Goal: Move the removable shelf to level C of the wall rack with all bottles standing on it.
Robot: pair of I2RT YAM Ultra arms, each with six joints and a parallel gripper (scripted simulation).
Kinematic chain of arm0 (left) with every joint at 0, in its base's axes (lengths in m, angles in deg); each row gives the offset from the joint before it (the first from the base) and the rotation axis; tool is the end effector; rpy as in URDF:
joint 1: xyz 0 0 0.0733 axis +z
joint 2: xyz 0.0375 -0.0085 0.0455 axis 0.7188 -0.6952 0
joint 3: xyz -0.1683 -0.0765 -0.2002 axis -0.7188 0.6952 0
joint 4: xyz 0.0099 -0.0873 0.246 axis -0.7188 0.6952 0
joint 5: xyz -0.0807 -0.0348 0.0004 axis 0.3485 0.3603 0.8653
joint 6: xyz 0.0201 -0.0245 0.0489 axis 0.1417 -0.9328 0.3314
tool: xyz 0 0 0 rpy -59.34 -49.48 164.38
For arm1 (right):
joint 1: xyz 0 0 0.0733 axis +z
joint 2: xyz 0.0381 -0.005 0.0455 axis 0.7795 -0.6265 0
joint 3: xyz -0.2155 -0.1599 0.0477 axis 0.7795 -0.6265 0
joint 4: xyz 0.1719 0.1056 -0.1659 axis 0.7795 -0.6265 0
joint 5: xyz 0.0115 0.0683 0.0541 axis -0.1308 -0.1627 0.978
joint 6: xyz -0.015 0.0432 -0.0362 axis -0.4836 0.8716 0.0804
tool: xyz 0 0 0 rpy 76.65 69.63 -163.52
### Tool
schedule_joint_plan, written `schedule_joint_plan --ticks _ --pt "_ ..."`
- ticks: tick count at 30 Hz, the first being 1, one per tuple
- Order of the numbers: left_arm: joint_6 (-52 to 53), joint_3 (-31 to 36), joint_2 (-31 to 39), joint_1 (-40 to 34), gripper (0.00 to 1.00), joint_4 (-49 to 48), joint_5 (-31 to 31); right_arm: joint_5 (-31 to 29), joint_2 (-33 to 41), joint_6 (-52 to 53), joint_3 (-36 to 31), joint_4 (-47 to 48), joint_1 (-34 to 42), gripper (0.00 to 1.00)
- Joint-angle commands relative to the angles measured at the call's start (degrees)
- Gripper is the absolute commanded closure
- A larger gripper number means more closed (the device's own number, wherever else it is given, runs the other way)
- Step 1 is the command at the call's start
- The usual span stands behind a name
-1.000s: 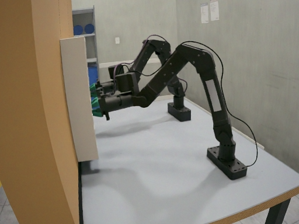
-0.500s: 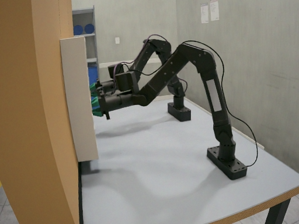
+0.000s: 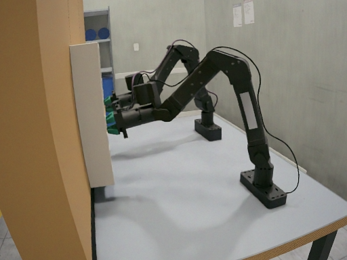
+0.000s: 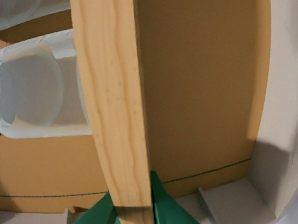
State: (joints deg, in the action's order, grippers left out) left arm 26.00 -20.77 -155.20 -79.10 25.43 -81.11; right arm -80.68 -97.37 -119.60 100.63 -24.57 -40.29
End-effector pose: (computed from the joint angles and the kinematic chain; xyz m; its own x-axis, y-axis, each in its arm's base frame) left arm 0.3570 -0.2051 0.2219 0.0076 0.9998 0.0207 0.1455 -0.0215 0.9891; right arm 0.4037 0.0690 0.1973 -0.0428 -0.9990 0.0128 -0.1569 -0.0060 -0.9876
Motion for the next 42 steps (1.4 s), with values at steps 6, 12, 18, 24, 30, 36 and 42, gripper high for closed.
schedule_joint_plan --ticks 6,12,18,24,30,36,42 --pt "3.85 -2.53 4.02 0.01 1.0 -3.08 -1.19 0.03 4.41 -1.41 2.26 2.55 -0.39 1.0" --pt "3.71 -1.51 5.26 -0.59 1.0 -2.71 -1.77 -0.26 5.86 -1.33 0.99 2.28 -0.12 1.0" --pt "3.65 -0.65 6.34 -1.12 1.0 -2.41 -2.29 -0.49 7.25 -1.29 -0.2 2.06 0.1 1.0" --pt "3.6 0.84 7.22 -1.7 1.0 -2.94 -2.88 -0.71 8.41 -1.25 -1.75 2.4 0.34 1.0" --pt "3.49 2.69 8.31 -2.42 1.0 -3.57 -3.64 -1.05 9.83 -1.21 -3.68 2.87 0.65 1.0" --pt "3.42 3.88 9.02 -2.92 1.0 -3.98 -4.16 -1.27 10.78 -1.2 -4.94 3.16 0.87 1.0" --pt "3.38 5.27 10.3 -3.68 1.0 -4.06 -4.92 -1.6 12.49 -1.2 -6.5 3.02 1.19 1.0"
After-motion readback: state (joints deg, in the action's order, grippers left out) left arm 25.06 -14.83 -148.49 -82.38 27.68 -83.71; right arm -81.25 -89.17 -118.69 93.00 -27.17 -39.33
